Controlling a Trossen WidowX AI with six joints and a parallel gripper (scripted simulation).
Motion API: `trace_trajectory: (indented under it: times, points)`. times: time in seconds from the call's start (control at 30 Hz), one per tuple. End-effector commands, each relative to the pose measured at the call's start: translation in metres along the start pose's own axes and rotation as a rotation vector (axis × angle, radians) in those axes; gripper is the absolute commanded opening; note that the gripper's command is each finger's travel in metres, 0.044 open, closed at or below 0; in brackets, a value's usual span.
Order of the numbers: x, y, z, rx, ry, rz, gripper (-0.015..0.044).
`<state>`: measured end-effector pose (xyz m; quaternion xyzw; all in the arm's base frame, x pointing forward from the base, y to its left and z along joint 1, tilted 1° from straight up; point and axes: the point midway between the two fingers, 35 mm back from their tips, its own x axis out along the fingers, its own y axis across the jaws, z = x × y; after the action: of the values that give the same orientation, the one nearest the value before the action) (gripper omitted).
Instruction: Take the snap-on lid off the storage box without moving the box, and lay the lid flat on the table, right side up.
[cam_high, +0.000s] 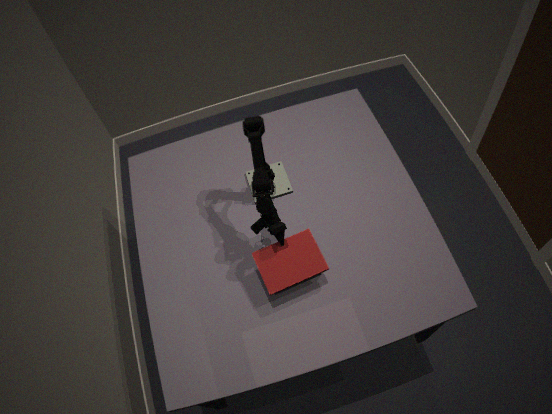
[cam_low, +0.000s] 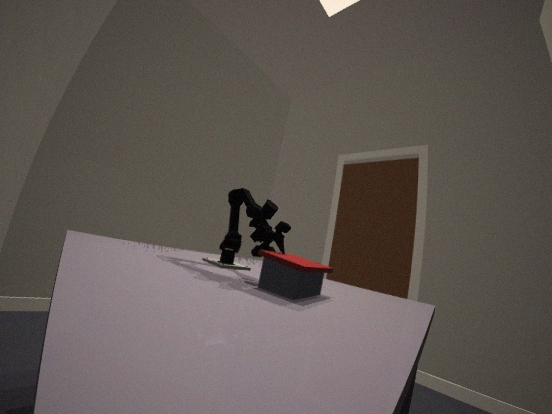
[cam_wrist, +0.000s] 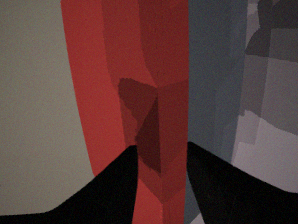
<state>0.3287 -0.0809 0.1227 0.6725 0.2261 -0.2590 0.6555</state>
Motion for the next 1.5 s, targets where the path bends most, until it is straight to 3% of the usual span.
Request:
trace_trajectory:
  times: [0.0,1.47]
  points:
    - [0.001,0.001,0.000,0.002,-0.001,0.000,0.0000]
    - [-0.024,0.047,0.000,0.004,-0.003,0.007,0.0000]
